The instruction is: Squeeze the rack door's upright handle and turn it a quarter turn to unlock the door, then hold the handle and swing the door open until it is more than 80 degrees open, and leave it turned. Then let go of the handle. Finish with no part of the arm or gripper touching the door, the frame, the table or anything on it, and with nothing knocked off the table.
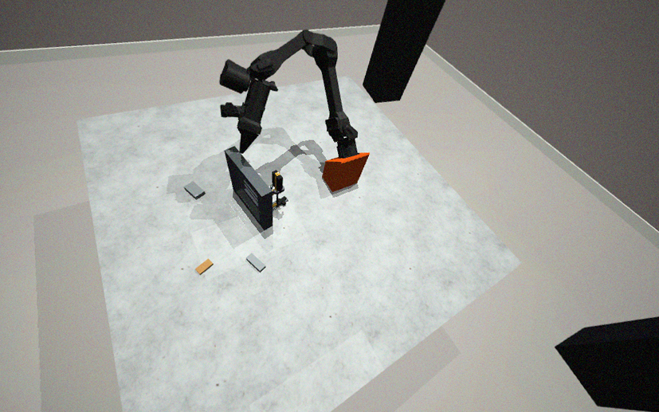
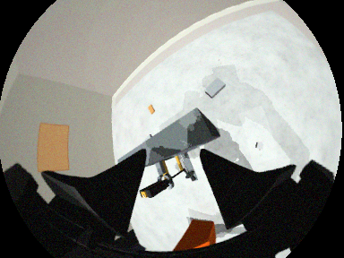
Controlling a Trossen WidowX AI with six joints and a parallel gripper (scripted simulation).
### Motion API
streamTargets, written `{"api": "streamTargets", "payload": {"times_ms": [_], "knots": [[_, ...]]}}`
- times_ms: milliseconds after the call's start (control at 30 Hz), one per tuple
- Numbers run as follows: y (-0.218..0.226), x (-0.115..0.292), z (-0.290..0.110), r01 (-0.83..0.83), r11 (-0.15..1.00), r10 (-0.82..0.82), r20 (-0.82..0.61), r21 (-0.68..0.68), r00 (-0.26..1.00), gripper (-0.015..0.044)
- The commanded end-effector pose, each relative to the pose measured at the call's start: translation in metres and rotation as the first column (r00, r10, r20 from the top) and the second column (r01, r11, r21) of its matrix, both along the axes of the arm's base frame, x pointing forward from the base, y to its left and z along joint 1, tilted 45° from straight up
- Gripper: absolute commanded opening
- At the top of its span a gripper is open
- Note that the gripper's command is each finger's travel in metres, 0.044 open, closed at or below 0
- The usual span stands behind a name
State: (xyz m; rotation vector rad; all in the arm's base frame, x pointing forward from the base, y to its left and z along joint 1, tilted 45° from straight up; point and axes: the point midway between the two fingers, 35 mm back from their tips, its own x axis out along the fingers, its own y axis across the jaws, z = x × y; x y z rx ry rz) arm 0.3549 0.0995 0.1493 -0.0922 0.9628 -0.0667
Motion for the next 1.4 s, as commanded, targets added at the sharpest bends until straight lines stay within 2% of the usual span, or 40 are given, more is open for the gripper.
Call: {"api": "streamTargets", "payload": {"times_ms": [0, 700, 1167, 1367], "knots": [[0.01, -0.004, -0.011, -0.004, 0.999, 0.001, -0.068, -0.042, 0.998, 0.029], [0.053, -0.044, -0.063, -0.118, 0.917, -0.048, -0.398, -0.382, 0.916, 0.029], [0.076, -0.07, -0.078, -0.263, 0.748, -0.107, -0.501, -0.61, 0.858, 0.029], [0.076, -0.071, -0.081, -0.27, 0.737, -0.11, -0.504, -0.619, 0.856, 0.029]]}}
